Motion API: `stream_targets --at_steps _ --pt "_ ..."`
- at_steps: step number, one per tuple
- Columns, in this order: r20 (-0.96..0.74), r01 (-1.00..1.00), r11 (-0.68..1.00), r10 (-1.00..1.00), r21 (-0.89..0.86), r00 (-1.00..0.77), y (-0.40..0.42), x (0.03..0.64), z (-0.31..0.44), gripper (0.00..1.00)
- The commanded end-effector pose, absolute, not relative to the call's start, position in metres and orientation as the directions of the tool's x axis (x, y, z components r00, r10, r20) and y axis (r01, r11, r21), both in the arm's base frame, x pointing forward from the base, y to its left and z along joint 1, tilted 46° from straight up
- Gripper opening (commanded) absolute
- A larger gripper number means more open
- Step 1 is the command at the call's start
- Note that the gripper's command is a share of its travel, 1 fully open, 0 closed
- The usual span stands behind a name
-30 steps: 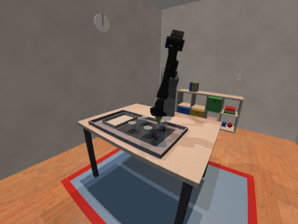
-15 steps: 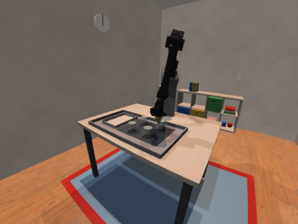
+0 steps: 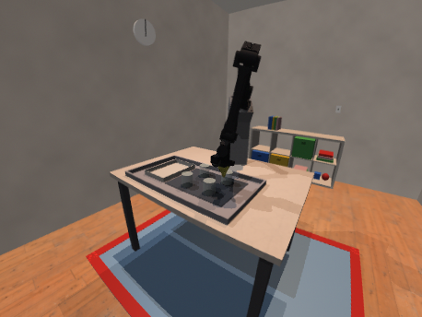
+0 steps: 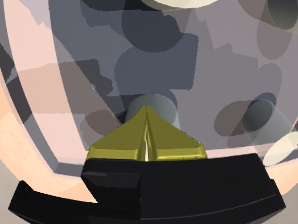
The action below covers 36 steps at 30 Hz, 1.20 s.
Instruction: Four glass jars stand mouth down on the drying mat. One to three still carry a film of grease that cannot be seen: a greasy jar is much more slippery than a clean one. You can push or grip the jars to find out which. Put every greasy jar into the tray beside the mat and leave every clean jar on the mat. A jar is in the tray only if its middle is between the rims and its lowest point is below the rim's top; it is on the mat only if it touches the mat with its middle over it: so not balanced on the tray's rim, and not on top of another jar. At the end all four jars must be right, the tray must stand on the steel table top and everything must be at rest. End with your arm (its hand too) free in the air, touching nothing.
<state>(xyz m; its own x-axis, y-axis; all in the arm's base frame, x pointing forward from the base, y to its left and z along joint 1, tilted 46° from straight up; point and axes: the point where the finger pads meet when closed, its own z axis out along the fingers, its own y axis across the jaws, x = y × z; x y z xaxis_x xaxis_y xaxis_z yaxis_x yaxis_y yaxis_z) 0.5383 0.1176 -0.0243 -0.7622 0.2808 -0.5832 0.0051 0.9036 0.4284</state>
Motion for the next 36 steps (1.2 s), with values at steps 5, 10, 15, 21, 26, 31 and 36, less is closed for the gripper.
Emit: stream_targets --at_steps 5,10,15,21,26,31,36 --pt "-0.581 0.005 0.907 0.274 0.422 -0.767 0.109 0.549 -0.016 0.0" --pt "-0.581 0.005 0.907 0.274 0.422 -0.767 0.108 0.553 -0.013 0.0" --pt "-0.581 0.005 0.907 0.274 0.422 -0.767 0.108 0.553 -0.013 0.0" --pt "-0.581 0.005 0.907 0.274 0.422 -0.767 0.108 0.553 -0.013 0.0" --pt "-0.581 0.005 0.907 0.274 0.422 -0.767 0.108 0.553 -0.013 0.0" --pt "-0.581 0.005 0.907 0.274 0.422 -0.767 0.108 0.553 -0.013 0.0" --pt "-0.581 0.005 0.907 0.274 0.422 -0.767 0.108 0.553 -0.013 0.0"
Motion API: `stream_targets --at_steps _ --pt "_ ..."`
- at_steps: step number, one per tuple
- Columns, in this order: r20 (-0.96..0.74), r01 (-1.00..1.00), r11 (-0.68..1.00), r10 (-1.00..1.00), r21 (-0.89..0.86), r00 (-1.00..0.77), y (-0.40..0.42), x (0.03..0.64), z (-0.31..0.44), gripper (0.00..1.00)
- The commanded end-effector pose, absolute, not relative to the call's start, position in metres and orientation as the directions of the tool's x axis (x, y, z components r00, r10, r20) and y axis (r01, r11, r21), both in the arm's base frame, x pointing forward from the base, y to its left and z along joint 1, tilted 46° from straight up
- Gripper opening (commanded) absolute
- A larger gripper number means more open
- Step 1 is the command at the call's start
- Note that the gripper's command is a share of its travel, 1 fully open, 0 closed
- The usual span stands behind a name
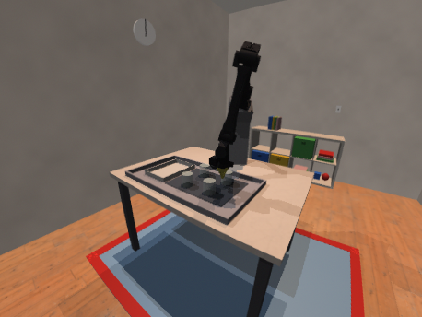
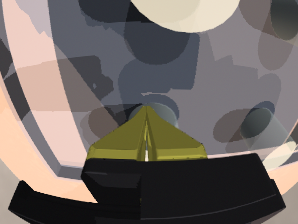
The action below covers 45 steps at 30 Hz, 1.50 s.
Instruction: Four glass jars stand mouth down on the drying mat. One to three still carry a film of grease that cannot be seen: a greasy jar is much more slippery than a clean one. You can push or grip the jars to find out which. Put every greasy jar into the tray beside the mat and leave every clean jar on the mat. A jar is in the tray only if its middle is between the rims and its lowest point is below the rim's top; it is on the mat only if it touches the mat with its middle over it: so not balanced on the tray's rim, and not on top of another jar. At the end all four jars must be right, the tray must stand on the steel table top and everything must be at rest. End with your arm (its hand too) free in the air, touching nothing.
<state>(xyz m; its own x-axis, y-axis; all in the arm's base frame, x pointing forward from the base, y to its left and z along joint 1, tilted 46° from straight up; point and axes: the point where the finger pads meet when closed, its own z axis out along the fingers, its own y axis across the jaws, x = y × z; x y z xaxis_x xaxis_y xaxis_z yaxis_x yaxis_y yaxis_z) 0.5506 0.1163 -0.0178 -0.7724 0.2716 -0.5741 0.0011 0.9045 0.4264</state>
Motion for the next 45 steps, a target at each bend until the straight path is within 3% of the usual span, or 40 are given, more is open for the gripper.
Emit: stream_targets --at_steps 1,29,30,45 --pt "-0.581 0.005 0.907 0.274 0.422 -0.767 0.1078 0.5532 -0.013 0.0" --pt "-0.581 0.005 0.907 0.274 0.422 -0.767 0.1078 0.5532 -0.013 0.0" --pt "-0.581 0.005 0.907 0.274 0.422 -0.767 0.1078 0.5532 -0.013 1.0" --pt "-0.581 0.005 0.907 0.274 0.422 -0.767 0.1078 0.5532 -0.013 1.0"
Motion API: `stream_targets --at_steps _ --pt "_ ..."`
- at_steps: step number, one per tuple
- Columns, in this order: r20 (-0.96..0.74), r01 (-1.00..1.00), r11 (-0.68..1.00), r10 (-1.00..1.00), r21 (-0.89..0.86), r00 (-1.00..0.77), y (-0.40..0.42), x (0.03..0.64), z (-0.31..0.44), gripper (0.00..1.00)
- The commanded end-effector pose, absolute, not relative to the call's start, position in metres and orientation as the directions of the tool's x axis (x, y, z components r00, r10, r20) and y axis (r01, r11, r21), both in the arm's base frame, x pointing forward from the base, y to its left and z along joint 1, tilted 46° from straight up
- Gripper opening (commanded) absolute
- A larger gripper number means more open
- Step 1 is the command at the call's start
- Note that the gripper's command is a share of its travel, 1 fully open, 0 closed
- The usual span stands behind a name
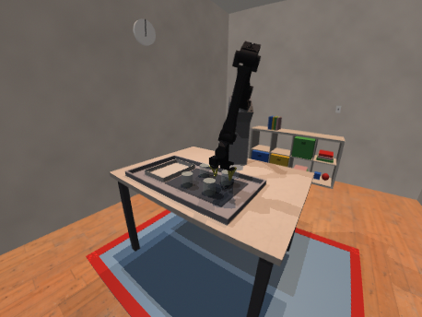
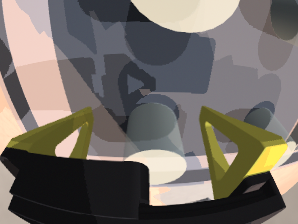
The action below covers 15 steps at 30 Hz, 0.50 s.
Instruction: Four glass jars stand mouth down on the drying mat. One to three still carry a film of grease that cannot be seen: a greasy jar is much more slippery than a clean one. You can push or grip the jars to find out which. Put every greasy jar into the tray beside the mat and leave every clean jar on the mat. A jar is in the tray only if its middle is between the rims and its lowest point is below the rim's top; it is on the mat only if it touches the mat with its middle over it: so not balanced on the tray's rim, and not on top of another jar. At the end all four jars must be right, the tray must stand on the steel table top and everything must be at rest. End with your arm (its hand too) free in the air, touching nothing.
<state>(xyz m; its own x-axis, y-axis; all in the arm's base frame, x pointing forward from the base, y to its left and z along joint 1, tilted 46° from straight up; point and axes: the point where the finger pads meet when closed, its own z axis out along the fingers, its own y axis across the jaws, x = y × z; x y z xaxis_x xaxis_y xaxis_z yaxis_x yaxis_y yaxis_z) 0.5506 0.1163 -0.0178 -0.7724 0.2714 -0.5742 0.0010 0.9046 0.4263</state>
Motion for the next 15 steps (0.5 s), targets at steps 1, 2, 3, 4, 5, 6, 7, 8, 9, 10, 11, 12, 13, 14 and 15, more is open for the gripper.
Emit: stream_targets --at_steps 1,2,3,4,5,6,7,8,9,10,11,12,13,14,15 --pt "-0.581 0.005 0.907 0.274 0.422 -0.767 0.108 0.553 -0.013 1.0" --pt "-0.581 0.005 0.907 0.274 0.422 -0.767 0.108 0.553 -0.013 1.0" --pt "-0.581 0.005 0.907 0.274 0.422 -0.767 0.108 0.553 -0.013 1.0" --pt "-0.581 0.005 0.907 0.274 0.422 -0.767 0.108 0.553 -0.013 1.0" --pt "-0.581 0.005 0.907 0.274 0.422 -0.767 0.105 0.548 -0.008 1.0" --pt "-0.581 0.005 0.907 0.274 0.422 -0.767 0.103 0.543 -0.002 1.0" --pt "-0.581 0.005 0.907 0.274 0.422 -0.767 0.1 0.539 0.003 1.0" --pt "-0.581 0.005 0.907 0.274 0.422 -0.767 0.098 0.534 0.008 1.0" --pt "-0.581 0.005 0.907 0.274 0.422 -0.767 0.098 0.534 0.008 1.0" --pt "-0.581 0.005 0.907 0.274 0.422 -0.767 0.098 0.534 0.008 1.0" --pt "-0.581 0.005 0.907 0.274 0.422 -0.767 0.096 0.529 0.014 1.0" --pt "-0.581 0.005 0.907 0.274 0.422 -0.767 0.093 0.524 0.019 1.0" --pt "-0.581 0.005 0.907 0.274 0.422 -0.767 0.091 0.519 0.024 1.0" --pt "-0.581 0.005 0.907 0.274 0.422 -0.767 0.088 0.514 0.03 1.0" --pt "-0.581 0.005 0.907 0.274 0.422 -0.767 0.086 0.509 0.035 1.0"
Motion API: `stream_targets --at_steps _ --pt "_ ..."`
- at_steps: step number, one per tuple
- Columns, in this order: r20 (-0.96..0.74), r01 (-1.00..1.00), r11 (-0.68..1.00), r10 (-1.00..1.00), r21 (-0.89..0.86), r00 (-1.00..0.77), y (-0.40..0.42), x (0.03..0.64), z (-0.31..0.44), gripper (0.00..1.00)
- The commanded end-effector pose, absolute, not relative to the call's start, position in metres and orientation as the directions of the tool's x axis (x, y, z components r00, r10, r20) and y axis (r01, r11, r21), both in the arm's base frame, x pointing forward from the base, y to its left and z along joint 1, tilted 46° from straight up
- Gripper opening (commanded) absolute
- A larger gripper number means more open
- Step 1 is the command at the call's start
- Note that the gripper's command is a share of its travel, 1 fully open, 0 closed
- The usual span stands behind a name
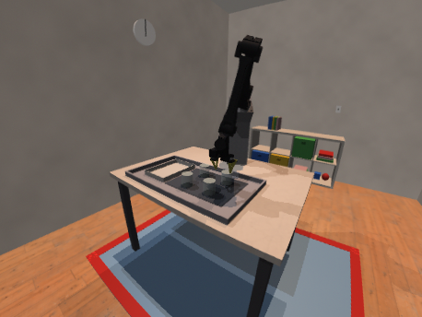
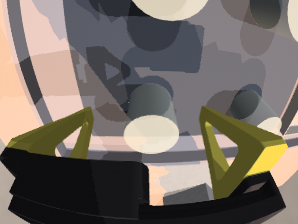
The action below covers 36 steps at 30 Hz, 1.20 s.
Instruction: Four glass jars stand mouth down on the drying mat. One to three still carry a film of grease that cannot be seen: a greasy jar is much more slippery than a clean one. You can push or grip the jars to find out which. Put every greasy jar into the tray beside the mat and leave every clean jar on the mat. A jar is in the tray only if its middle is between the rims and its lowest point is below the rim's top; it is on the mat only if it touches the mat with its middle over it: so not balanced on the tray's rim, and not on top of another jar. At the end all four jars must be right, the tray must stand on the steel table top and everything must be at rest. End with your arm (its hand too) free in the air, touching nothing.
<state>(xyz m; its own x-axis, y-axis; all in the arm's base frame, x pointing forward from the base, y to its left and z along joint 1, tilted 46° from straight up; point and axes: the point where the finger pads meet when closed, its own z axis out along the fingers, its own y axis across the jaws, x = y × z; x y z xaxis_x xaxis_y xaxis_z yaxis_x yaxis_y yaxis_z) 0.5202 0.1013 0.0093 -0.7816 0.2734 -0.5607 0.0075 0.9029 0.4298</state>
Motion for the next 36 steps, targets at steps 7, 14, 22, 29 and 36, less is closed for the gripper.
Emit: stream_targets --at_steps 7,14,22,29,36 --pt "-0.581 0.005 0.907 0.274 0.422 -0.767 0.053 0.517 0.039 1.0" --pt "-0.581 0.005 0.907 0.274 0.422 -0.767 0.016 0.534 0.037 1.0" --pt "-0.581 0.005 0.907 0.274 0.422 -0.767 -0.044 0.56 0.033 1.0" --pt "-0.581 0.005 0.907 0.274 0.422 -0.767 -0.082 0.577 0.031 1.0" --pt "-0.581 0.005 0.907 0.274 0.422 -0.767 -0.091 0.595 0.018 1.0"
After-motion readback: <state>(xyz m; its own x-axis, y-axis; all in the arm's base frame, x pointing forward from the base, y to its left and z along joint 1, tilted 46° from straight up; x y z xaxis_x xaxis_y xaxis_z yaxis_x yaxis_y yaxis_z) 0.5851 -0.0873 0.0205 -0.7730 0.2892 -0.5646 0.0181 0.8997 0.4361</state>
